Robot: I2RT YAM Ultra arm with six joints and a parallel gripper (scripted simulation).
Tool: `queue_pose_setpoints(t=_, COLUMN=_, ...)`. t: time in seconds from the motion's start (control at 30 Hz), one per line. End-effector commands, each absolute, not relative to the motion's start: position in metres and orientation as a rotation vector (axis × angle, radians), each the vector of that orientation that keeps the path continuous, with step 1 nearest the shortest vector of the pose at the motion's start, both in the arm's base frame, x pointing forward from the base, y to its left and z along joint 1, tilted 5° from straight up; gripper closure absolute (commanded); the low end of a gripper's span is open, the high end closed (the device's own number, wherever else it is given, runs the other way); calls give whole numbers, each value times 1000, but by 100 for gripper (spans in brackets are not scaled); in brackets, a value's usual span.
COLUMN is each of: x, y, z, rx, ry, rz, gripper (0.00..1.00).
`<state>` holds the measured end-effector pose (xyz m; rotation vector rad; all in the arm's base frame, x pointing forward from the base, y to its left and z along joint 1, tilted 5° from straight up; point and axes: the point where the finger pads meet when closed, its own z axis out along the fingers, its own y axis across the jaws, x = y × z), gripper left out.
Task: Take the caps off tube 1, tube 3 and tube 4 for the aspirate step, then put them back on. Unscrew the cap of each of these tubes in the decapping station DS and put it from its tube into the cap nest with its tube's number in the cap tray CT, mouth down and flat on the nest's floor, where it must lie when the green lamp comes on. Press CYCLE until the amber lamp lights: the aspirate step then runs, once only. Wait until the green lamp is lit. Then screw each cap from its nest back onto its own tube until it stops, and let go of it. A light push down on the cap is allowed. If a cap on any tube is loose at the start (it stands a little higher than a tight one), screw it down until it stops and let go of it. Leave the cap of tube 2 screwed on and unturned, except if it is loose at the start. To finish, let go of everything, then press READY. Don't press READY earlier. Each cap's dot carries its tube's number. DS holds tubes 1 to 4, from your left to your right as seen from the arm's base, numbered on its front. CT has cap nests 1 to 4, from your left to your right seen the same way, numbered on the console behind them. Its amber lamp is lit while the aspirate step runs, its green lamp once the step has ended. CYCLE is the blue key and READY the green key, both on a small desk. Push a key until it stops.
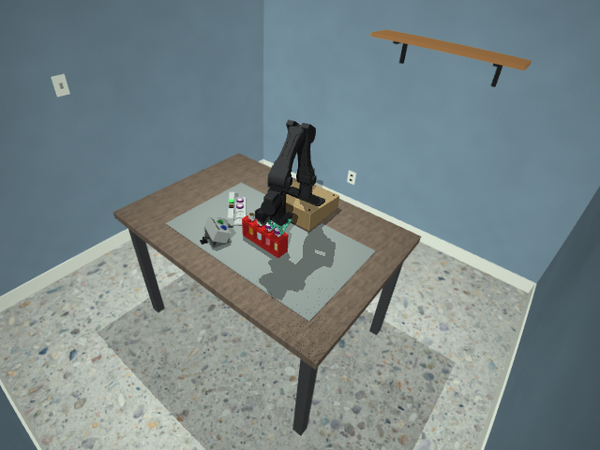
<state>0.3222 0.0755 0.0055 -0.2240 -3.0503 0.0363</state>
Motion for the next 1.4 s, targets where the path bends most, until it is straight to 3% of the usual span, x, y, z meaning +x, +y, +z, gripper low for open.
queue_pose_setpoints(t=0.0, x=325, y=76, z=10, rx=-73, ry=-3070, rz=23, gripper=51)
queue_pose_setpoints(t=0.6, x=325, y=76, z=10, rx=896, ry=-2936, rz=-12, gripper=51)
queue_pose_setpoints(t=0.87, x=326, y=76, z=10, rx=934, ry=-2924, rz=-13, gripper=51)
queue_pose_setpoints(t=0.9, x=326, y=76, z=10, rx=934, ry=-2924, rz=-13, gripper=100)
queue_pose_setpoints(t=1.37, x=326, y=76, z=10, rx=934, ry=-2924, rz=-13, gripper=100)
